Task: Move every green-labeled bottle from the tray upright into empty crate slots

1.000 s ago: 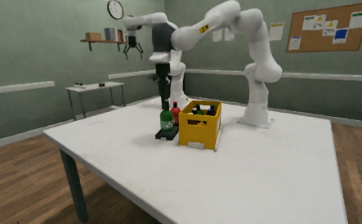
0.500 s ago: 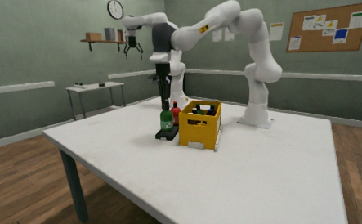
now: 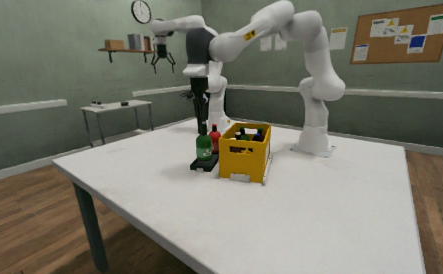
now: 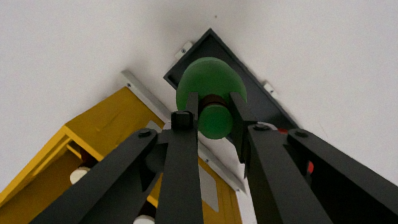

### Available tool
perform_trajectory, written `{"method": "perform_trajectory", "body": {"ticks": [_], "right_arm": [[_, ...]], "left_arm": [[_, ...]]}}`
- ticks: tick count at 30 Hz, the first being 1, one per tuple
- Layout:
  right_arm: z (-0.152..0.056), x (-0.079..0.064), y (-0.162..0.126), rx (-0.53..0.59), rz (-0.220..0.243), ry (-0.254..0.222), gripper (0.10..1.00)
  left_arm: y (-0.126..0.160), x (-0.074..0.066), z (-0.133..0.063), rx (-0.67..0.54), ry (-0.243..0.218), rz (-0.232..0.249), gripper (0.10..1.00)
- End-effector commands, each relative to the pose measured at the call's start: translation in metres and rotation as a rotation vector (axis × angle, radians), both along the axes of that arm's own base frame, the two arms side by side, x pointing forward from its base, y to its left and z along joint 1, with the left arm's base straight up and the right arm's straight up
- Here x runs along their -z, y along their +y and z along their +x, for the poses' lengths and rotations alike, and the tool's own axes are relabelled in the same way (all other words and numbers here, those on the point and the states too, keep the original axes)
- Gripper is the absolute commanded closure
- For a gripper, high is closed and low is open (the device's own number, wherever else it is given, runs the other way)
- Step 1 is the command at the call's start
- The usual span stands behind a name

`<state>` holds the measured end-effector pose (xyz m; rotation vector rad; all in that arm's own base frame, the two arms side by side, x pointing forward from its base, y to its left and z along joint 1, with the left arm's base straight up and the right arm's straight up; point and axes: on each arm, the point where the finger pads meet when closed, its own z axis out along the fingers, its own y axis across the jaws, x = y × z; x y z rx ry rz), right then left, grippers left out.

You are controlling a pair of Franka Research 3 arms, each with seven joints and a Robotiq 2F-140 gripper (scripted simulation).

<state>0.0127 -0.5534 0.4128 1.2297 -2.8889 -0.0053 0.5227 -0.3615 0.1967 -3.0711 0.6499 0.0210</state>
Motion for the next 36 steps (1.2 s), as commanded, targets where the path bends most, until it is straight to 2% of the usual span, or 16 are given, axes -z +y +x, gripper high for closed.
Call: {"method": "perform_trajectory", "body": {"ticks": [1,16,36], "right_arm": [[0.000,0.000,-0.001,-0.004,-0.002,-0.003,0.098],[0.000,0.000,-0.001,-0.004,-0.002,-0.003,0.098],[0.000,0.000,-0.001,-0.004,-0.002,-0.003,0.098]], "left_arm": [[-0.001,-0.008,0.003,0.005,-0.013,-0.005,0.999],[-0.001,-0.012,0.004,0.005,-0.013,-0.005,0.999],[-0.002,-0.030,0.005,0.005,-0.013,-0.005,0.999]]}}
